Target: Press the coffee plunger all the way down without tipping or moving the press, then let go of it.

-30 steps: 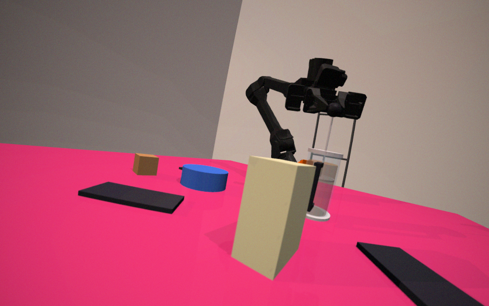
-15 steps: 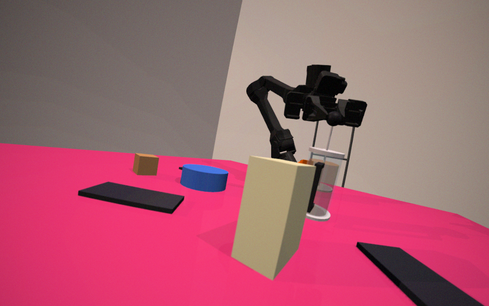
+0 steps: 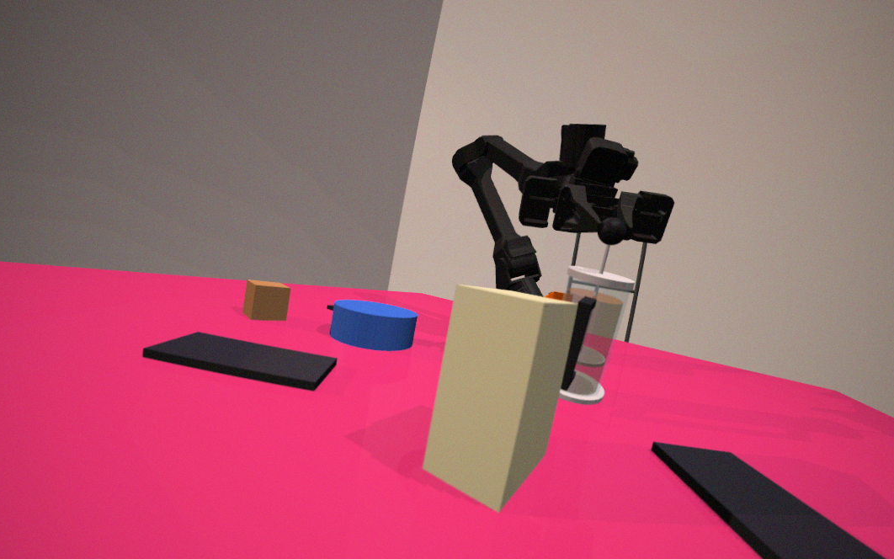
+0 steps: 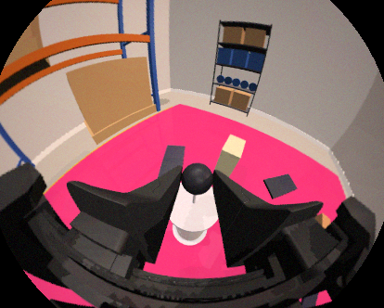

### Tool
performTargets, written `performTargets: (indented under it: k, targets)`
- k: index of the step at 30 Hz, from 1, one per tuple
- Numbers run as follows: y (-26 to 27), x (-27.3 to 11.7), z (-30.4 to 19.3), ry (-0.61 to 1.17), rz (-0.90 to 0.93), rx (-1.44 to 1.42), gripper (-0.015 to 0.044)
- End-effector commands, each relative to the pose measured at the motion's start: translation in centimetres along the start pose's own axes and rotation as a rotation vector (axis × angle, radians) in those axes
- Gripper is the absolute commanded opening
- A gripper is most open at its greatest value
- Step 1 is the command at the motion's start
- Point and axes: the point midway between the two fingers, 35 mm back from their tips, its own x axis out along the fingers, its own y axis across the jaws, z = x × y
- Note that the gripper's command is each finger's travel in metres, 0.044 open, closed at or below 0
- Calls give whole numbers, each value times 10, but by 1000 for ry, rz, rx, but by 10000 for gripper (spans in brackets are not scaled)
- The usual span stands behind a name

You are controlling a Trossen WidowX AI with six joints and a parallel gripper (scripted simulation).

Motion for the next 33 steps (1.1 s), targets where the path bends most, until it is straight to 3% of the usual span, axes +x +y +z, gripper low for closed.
performTargets:
  k: [1,33]
  targets:
    - [-1,7,-19,61,-7,-39,122]
    - [2,14,-13,61,-8,-38,122]
